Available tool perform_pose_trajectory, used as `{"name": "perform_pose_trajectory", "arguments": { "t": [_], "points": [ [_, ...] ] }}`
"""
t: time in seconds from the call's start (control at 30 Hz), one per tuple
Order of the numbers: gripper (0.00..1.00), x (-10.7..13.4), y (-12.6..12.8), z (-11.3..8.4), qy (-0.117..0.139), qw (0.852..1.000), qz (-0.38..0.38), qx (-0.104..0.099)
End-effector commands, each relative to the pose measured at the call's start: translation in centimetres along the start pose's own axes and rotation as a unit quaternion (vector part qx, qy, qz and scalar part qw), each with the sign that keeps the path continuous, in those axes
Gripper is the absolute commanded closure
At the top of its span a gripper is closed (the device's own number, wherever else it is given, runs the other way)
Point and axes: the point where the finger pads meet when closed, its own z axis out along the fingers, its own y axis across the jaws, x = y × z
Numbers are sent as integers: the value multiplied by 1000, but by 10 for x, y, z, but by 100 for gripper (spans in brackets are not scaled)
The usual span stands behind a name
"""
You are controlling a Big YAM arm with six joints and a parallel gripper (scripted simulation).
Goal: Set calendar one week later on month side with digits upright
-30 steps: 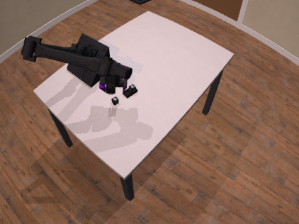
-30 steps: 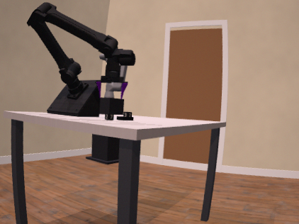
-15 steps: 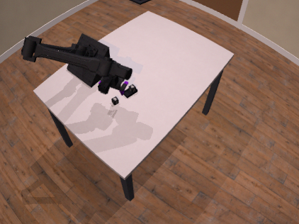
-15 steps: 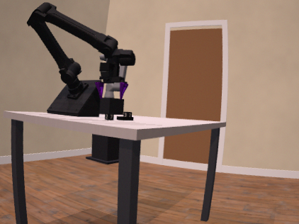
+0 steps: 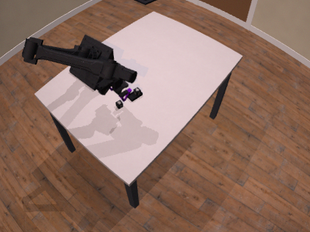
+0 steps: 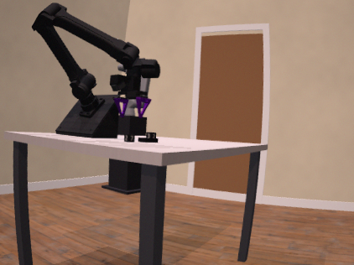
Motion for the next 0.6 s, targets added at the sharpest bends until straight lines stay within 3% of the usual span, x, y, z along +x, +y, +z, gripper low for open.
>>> {"name": "perform_pose_trajectory", "arguments": {
  "t": [0.0,0.2,0.23,0.57],
  "points": [
    [0,0,-1,4,-6,998,70,4],
    [0,0,-1,5,-6,997,82,4],
    [56,0,-1,5,-6,997,82,4],
    [56,0,-1,5,-6,997,82,4]
  ]
}}
